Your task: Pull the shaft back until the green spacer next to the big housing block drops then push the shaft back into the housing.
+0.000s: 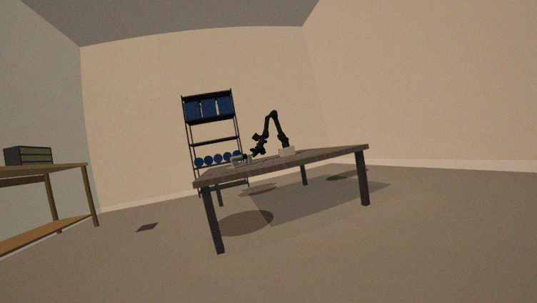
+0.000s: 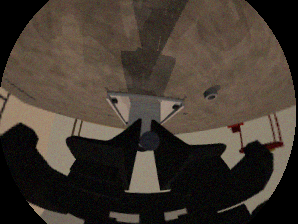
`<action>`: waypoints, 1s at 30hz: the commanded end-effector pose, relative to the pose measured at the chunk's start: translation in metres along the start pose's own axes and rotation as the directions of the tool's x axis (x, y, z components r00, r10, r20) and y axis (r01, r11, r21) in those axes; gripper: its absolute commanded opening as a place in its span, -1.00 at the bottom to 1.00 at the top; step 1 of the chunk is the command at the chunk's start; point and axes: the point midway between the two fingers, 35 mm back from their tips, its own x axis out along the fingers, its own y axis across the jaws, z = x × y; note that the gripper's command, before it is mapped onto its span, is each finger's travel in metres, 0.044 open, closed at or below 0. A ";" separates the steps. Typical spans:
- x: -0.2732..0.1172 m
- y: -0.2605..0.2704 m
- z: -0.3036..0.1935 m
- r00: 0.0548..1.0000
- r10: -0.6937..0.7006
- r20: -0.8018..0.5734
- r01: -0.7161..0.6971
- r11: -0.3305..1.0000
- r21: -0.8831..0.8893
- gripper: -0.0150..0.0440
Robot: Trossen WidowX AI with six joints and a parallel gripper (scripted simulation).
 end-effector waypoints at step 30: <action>-0.003 -0.001 0.003 1.000 -0.004 0.001 0.004 1.000 -0.005 -0.49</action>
